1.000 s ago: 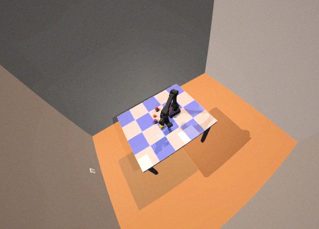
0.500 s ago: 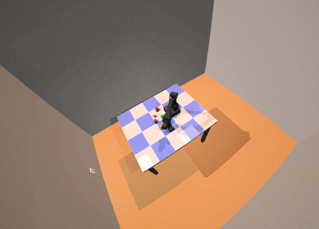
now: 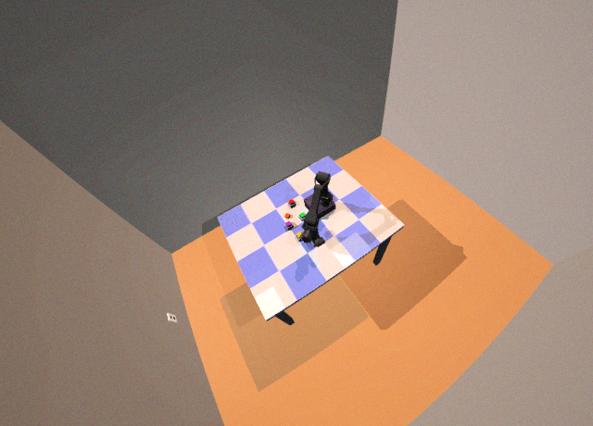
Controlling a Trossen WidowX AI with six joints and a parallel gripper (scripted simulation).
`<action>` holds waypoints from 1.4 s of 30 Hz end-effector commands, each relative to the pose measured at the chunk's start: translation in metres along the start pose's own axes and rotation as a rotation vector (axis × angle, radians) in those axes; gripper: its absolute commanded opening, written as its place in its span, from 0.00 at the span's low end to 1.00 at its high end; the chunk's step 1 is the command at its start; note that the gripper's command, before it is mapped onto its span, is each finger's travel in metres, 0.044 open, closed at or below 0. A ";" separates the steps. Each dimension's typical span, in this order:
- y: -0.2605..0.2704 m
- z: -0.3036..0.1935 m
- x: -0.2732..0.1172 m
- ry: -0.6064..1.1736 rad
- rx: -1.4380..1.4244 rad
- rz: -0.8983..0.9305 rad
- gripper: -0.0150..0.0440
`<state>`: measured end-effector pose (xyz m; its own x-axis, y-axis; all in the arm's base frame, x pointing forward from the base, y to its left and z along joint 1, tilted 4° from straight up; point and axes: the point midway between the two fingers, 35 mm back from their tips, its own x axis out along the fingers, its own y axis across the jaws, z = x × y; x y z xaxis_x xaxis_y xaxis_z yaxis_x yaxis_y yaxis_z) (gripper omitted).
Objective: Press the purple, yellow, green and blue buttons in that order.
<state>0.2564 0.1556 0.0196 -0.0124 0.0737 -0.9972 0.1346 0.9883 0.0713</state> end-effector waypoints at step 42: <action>0.012 0.013 -0.083 0.007 0.005 -0.001 0.73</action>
<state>0.2722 0.1599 0.0943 -0.0110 0.0742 -0.9972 0.1428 0.9871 0.0718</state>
